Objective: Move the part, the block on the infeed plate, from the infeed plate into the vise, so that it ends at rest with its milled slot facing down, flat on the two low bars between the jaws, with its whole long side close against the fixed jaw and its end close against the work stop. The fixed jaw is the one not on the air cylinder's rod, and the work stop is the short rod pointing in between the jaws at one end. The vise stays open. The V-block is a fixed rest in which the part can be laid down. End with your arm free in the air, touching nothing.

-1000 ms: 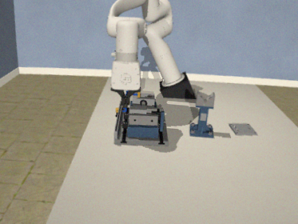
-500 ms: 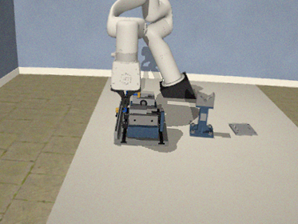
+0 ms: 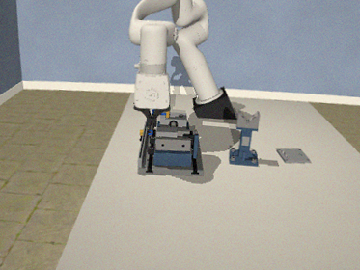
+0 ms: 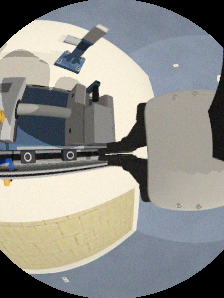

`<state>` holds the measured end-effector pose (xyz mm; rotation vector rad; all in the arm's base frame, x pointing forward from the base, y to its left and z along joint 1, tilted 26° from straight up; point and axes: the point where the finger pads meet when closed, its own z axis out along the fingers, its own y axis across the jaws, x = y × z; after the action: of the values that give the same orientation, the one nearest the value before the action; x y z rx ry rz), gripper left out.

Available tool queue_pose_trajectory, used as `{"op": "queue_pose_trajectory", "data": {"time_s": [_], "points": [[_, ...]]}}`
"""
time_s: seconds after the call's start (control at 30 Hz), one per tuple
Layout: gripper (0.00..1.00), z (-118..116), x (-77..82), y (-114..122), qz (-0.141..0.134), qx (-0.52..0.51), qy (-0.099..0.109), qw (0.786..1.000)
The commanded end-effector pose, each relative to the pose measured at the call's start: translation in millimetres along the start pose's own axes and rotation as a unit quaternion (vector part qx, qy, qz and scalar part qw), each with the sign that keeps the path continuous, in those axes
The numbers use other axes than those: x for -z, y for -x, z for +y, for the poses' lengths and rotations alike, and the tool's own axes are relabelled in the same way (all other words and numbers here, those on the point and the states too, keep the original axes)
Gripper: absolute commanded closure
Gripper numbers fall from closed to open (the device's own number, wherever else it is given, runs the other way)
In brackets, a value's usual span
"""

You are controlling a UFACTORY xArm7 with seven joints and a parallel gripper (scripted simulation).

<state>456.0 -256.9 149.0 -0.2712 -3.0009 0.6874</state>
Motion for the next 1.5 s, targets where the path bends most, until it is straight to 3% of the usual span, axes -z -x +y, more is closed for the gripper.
{"op": "queue_pose_trajectory", "data": {"time_s": [0.0,1.47], "points": [[1.0,0.1,1.2,1.4,-0.002,0.0,0.0,1.0],[1.0,0.1,-7.8,1.5,-0.002,0.0,0.0,1.0]]}}
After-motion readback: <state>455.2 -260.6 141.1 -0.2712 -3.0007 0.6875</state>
